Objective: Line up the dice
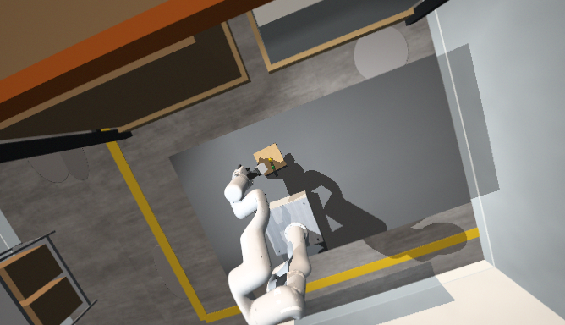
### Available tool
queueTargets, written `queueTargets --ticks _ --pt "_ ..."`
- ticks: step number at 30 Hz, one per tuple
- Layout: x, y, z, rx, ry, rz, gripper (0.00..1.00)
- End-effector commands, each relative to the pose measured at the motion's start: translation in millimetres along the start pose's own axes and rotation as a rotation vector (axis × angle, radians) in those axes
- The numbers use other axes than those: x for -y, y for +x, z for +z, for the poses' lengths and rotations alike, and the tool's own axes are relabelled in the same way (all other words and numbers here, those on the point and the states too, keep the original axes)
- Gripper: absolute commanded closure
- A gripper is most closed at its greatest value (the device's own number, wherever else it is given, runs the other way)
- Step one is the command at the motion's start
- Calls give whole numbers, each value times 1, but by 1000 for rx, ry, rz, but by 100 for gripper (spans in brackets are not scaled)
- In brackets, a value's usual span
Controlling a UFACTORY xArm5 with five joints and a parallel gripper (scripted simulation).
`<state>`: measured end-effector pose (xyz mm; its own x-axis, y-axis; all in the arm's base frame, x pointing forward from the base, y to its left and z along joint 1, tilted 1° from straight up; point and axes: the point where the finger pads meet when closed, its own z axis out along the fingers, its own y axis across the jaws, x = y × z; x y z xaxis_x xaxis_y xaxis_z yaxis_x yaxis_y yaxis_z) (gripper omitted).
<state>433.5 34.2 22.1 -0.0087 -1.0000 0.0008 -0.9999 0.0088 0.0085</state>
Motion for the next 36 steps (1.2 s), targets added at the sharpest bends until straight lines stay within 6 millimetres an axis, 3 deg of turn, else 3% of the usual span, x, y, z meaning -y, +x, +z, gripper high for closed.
queueTargets --ticks 1,6,11,20,23,25,36 --pt "2 1 -2 0 4 -14 89" --pt "4 6 -2 0 4 -69 89" --pt "9 22 -2 0 4 -267 89" --pt "15 43 -3 0 3 -520 89" --pt "15 43 -3 0 3 -522 89" --pt "17 55 -3 0 2 -651 89" --pt "22 80 -3 1 2 -938 89"
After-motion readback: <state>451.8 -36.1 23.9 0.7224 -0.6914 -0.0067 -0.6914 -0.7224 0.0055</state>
